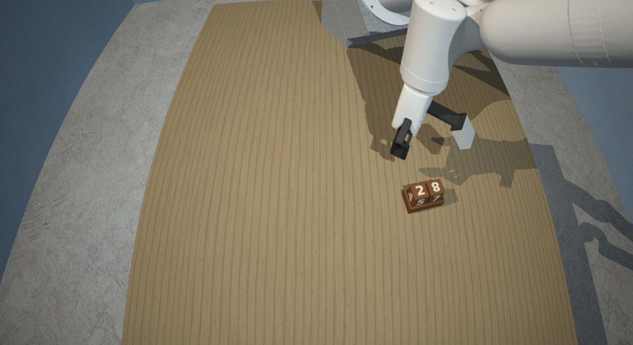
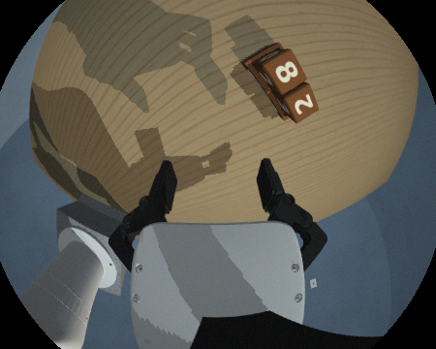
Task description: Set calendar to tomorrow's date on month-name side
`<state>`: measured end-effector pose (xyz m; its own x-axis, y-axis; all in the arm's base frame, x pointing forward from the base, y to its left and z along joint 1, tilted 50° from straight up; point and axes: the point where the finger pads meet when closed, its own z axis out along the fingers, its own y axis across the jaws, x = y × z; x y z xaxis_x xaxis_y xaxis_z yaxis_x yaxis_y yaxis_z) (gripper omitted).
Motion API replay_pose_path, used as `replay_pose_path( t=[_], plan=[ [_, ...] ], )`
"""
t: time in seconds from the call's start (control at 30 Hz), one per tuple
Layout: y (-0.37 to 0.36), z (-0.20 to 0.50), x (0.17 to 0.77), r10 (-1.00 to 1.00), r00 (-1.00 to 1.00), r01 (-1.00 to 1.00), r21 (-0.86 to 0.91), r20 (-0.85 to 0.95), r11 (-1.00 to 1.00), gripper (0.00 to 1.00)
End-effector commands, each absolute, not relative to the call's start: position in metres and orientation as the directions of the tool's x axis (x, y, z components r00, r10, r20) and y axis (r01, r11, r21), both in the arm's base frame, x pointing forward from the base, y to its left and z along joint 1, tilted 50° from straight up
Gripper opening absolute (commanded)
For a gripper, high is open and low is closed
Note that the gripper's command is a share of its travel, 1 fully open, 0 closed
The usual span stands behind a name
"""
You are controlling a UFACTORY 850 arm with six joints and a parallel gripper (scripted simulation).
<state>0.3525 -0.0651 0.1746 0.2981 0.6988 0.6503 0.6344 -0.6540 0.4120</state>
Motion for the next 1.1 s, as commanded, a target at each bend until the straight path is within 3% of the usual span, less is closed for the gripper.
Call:
replay_pose_path(
  t=[0.0,1.07],
  plan=[
    [-0.063,0.176,0.352,0.63,0.362,0.602,0.344,0.687,-0.72,1.0],
    [-0.01,0.192,0.346,0.31,0.563,0.42,0.058,0.766,-0.905,1.0]
  ],
)
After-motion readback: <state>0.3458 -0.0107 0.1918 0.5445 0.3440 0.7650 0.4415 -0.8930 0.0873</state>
